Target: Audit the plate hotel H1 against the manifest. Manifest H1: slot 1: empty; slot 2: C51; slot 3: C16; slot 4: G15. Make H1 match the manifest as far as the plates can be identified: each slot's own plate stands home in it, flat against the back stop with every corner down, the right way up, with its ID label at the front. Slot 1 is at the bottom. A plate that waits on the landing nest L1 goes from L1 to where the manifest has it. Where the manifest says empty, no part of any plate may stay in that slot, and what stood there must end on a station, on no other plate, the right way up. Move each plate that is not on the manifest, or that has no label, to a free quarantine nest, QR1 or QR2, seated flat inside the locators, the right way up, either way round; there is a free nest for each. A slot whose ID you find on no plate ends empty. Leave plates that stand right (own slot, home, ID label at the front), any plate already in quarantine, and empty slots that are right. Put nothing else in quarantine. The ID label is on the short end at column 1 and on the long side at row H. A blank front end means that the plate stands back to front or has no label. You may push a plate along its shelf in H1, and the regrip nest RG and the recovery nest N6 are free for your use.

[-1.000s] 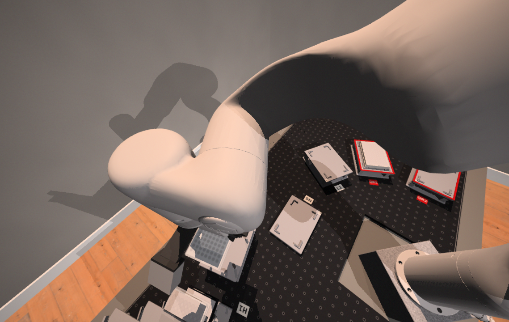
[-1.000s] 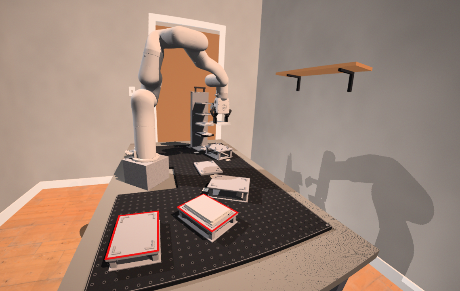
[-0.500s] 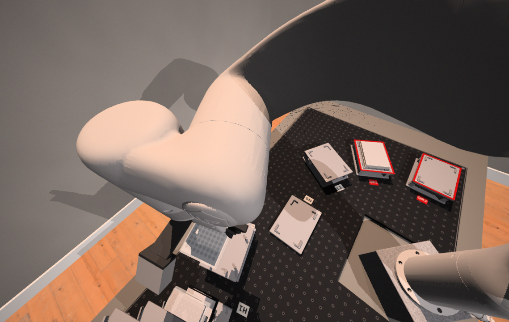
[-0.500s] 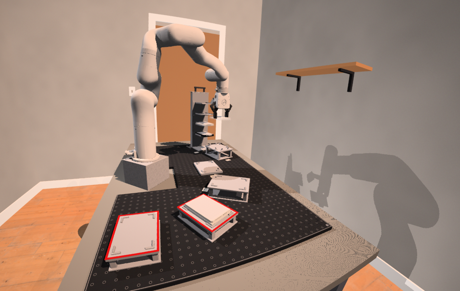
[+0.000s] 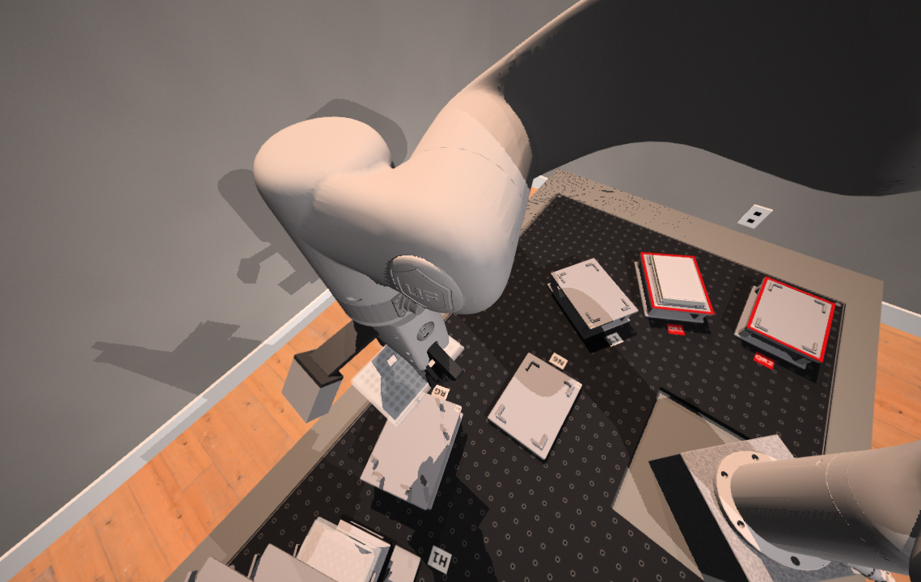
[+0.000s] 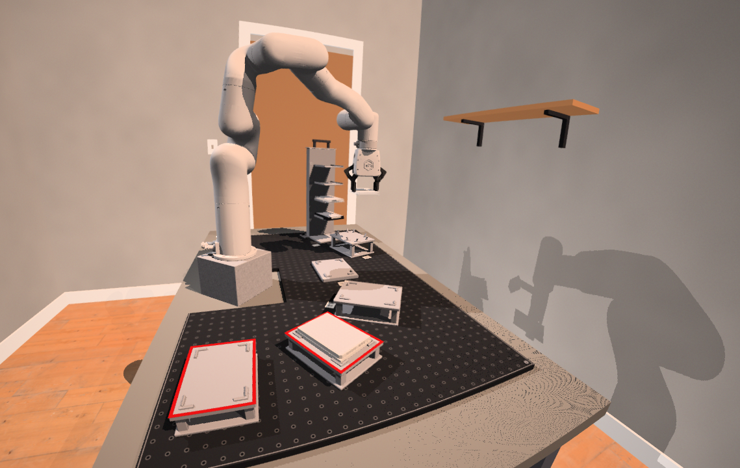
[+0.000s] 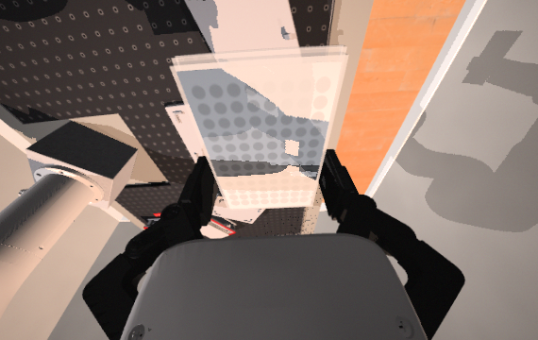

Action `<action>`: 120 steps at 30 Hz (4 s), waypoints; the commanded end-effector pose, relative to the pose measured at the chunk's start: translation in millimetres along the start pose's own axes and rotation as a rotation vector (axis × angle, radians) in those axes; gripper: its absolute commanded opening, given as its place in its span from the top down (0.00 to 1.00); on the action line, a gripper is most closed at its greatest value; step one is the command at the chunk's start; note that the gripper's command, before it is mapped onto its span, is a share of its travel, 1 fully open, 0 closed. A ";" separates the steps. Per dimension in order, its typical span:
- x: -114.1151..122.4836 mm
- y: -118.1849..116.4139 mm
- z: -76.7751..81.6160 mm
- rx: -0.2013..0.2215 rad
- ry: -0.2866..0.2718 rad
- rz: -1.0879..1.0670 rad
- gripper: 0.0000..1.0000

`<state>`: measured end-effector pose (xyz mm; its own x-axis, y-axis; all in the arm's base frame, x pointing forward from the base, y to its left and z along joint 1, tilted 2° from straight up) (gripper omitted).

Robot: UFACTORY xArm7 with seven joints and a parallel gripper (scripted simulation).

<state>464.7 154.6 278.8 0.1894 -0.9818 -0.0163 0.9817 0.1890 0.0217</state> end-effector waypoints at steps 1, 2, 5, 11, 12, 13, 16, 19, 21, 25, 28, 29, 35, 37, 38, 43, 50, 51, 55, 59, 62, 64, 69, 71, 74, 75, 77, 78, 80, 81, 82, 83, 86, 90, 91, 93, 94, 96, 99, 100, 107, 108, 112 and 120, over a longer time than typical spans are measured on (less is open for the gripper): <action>19.1 1.9 1.9 0.005 0.000 -0.004 1.00; 19.1 1.9 1.9 0.005 0.000 -0.004 1.00; 29.1 2.4 1.9 0.005 0.000 -0.004 1.00; 59.1 3.8 1.9 0.005 0.000 -0.004 1.00; 64.1 4.0 1.9 0.005 0.000 -0.004 1.00; 69.1 4.3 1.9 0.005 0.000 -0.004 1.00; 84.0 3.5 1.9 0.005 -0.001 -0.004 1.00; 93.7 1.1 1.9 0.005 -0.001 -0.004 1.00; 98.6 -0.1 1.9 0.005 -0.001 -0.004 1.00; 118.0 -4.9 1.9 0.005 -0.001 -0.004 1.00; 132.6 -8.5 1.9 0.005 -0.001 -0.004 1.00; 137.4 -9.7 1.9 0.005 -0.001 -0.004 1.00; 166.6 -17.0 1.9 0.005 -0.001 -0.004 1.00; 166.6 -17.0 1.9 0.005 -0.001 -0.004 1.00; 171.5 -18.2 1.9 0.005 -0.001 -0.004 1.00; 195.8 -24.3 1.9 0.005 -0.002 -0.004 1.00; 228.7 -35.4 1.9 0.005 -0.002 -0.004 1.00; 233.0 -38.0 1.9 0.005 -0.002 -0.004 1.00; 241.6 -43.2 1.8 0.005 -0.002 -0.004 1.00; 258.7 -53.5 1.8 0.004 -0.002 -0.004 1.00; 271.6 -61.2 1.8 0.004 -0.002 -0.004 1.00; 280.2 -66.4 1.8 0.004 -0.002 -0.004 1.00; 301.7 -79.3 1.8 0.004 -0.002 -0.004 1.00; 301.7 -79.3 1.8 0.004 -0.002 -0.004 1.00; 314.5 -87.0 1.8 0.004 -0.002 -0.004 1.00; 318.8 -89.6 1.8 0.004 -0.002 -0.004 1.00; 327.4 -94.8 1.8 0.004 -0.003 -0.004 1.00; 331.7 -97.4 1.8 0.004 -0.003 -0.004 1.00; 340.3 -102.5 1.8 0.004 -0.003 -0.004 1.00; 343.6 -106.2 1.8 0.004 -0.003 -0.004 1.00; 347.0 -109.9 1.8 0.004 -0.003 -0.004 1.00; 350.4 -113.7 1.8 0.004 -0.003 -0.004 1.00; 360.5 -124.8 1.8 0.004 -0.003 -0.004 1.00; 367.2 -132.2 1.8 0.004 -0.003 -0.004 1.00; 370.5 -135.9 1.8 0.004 -0.003 -0.004 1.00; 377.3 -143.4 1.7 0.004 -0.003 -0.004 1.00; 380.6 -147.1 1.7 0.004 -0.003 -0.004 1.00; 387.3 -154.5 1.7 0.004 -0.003 -0.004 1.00; 397.4 -165.6 1.7 0.004 -0.003 -0.004 1.00; 400.8 -169.4 1.7 0.004 -0.003 -0.004 1.00; 417.6 -187.9 1.7 0.003 -0.003 -0.004 1.00; 421.0 -191.6 1.7 0.003 -0.003 -0.004 1.00; 434.4 -206.5 1.7 0.003 -0.003 -0.004 1.00; 451.3 -242.8 1.7 0.003 -0.004 -0.004 1.00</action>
<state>323.1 -324.8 266.4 0.1852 -0.9826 -0.0167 0.9825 0.1849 0.0213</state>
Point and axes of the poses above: the point where the finger pads meet when closed, its own z axis back along the fingers, its own y axis across the jaws, x = y × z, the point moved 10 cm from there along z, back along the fingers, and after that the axes turned 13 degrees about z, right-handed, at the moved point
